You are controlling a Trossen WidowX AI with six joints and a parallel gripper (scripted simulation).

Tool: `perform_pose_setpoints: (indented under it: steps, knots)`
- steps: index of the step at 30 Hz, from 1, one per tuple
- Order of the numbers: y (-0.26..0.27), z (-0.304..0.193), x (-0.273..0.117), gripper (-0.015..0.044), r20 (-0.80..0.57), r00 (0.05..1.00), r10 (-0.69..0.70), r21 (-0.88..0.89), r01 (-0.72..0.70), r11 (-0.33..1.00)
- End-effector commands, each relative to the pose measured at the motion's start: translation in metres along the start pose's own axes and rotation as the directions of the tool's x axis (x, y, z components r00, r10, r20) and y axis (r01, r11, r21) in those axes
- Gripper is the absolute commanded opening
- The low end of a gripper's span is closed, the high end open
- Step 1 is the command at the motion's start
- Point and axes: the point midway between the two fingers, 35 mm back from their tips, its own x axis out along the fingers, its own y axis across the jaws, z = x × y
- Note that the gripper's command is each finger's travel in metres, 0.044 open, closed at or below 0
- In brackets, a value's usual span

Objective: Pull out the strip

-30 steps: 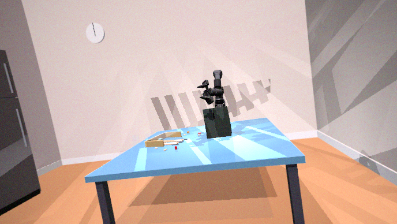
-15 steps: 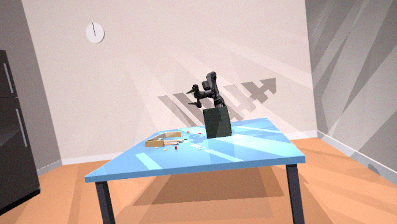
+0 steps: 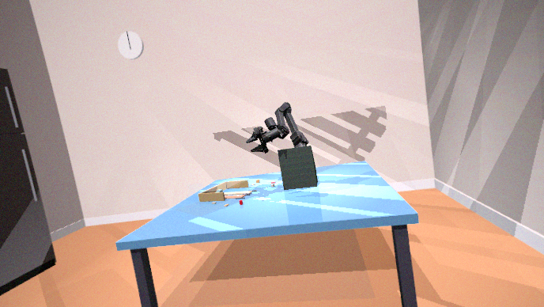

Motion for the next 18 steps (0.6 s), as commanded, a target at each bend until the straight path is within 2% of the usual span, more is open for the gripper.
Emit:
perform_pose_setpoints:
  steps: [1, 11, 18]
  knots:
    - [-0.066, 0.021, 0.03, 0.04, 0.006, 0.98, -0.199, -0.327, 0.19, 0.926]
    - [-0.144, 0.031, 0.044, 0.04, -0.014, 0.915, -0.404, -0.642, 0.301, 0.705]
    - [-0.146, 0.031, 0.044, 0.04, -0.015, 0.913, -0.407, -0.648, 0.302, 0.7]
